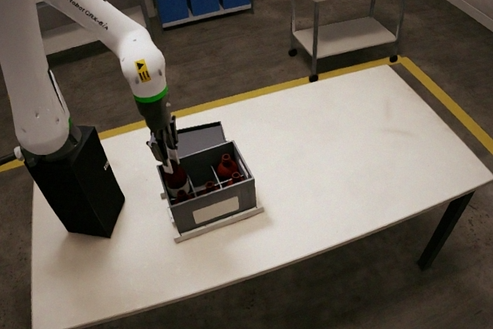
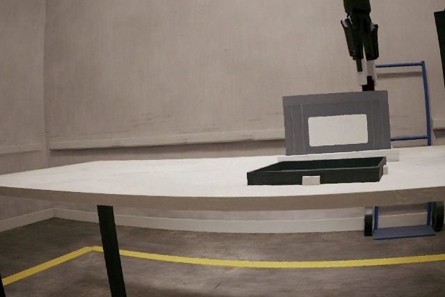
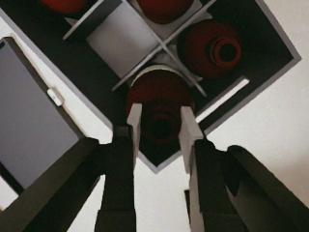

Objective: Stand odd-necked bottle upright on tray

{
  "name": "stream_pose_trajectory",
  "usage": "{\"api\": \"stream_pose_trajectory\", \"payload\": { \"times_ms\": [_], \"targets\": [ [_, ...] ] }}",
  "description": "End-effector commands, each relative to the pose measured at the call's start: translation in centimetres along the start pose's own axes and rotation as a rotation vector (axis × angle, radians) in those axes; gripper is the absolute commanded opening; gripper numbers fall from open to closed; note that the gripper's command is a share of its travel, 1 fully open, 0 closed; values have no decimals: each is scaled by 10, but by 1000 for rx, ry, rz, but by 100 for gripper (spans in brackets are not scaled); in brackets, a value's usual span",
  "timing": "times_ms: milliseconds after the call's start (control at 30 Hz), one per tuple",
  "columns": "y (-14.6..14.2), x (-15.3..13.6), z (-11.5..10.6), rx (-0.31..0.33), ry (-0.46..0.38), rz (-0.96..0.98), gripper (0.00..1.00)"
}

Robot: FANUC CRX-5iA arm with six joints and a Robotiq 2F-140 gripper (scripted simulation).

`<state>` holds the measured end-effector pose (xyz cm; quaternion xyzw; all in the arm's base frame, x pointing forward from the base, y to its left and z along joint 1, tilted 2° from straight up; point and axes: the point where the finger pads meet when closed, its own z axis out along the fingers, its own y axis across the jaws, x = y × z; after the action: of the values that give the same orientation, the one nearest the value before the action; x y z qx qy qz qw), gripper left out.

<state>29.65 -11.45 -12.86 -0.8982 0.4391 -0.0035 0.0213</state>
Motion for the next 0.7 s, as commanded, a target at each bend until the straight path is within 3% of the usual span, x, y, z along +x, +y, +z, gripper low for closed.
{"api": "stream_pose_trajectory", "payload": {
  "times_ms": [0,667],
  "targets": [
    [0,0,-1,1,1,0,10],
    [0,0,-22,1,1,0,10]
  ]
}}
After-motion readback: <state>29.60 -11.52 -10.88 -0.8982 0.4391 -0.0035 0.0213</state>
